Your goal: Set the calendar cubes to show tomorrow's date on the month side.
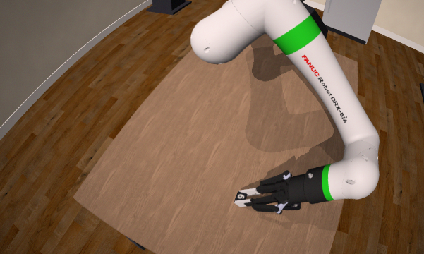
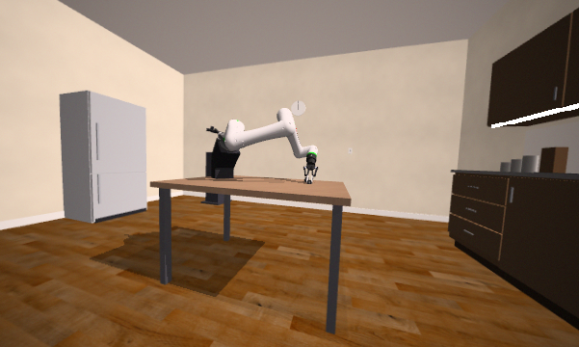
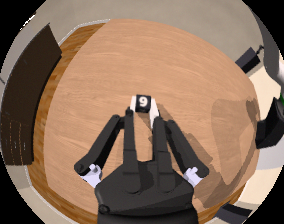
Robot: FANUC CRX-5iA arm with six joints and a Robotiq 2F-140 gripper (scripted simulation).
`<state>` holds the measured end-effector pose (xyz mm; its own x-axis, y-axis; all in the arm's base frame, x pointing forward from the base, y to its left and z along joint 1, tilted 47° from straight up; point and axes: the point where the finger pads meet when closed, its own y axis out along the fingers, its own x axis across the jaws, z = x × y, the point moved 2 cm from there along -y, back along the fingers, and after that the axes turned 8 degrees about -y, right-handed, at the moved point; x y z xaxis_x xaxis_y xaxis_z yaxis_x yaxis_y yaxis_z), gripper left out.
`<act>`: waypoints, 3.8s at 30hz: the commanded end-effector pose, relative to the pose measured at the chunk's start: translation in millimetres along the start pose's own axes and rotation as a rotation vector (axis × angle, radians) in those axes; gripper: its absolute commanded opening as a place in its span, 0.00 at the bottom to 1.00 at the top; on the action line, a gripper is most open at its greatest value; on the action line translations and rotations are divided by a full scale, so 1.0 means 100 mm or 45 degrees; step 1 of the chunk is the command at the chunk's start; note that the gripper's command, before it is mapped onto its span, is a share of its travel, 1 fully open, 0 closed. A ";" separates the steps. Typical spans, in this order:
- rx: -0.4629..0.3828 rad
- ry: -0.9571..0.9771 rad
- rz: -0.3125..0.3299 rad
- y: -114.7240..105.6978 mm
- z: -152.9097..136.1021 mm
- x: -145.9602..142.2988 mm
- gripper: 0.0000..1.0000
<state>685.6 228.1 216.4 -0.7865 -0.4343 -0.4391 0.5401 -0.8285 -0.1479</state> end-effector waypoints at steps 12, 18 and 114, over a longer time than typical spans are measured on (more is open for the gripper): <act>0.000 0.000 0.000 0.00 0.00 0.00 0.24; 0.000 0.000 0.000 -0.04 0.04 0.00 0.24; -1.262 -0.008 0.164 -0.28 0.85 0.14 0.24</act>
<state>633.1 217.9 288.3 -0.7117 -0.4995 -0.4939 0.6479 -0.1950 -0.7364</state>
